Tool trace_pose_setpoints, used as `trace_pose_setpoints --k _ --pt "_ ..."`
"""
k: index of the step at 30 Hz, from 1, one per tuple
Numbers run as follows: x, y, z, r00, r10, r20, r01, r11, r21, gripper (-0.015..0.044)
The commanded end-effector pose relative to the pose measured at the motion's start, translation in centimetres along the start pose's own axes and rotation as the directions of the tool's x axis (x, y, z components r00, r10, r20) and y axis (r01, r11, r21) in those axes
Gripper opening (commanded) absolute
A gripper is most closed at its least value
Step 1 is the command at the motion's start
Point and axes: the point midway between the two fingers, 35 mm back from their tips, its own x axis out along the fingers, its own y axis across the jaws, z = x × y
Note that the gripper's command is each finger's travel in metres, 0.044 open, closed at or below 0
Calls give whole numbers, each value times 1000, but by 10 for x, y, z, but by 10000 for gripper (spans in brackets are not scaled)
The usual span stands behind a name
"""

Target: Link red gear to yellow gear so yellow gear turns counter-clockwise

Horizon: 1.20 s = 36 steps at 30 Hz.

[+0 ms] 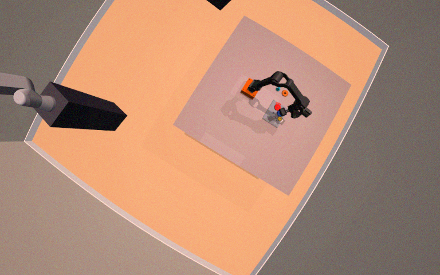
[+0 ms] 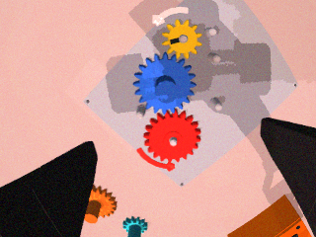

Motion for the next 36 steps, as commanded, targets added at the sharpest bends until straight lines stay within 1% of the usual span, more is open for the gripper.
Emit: trace_pose_setpoints --k 1,7,10,15,19,22,26,28,36 --pt "0 0 0 1000 -1 -1 1 1000 -2 440" --pt "0 0 0 1000 -1 -1 1 1000 -2 440" --pt "-4 20 -17 1000 1 -1 -1 1000 -2 440" --pt "-16 77 -82 1000 7 -5 -7 1000 -2 440" --pt "-25 109 -142 1000 10 -9 -10 1000 -2 440" --pt "-31 124 -189 1000 11 -13 -11 1000 -2 440" --pt "-40 132 -254 1000 10 -20 -11 1000 -2 440" --pt "-43 132 -276 1000 10 -22 -10 1000 -2 440" --pt "-43 132 -278 1000 10 -22 -10 1000 -2 440"
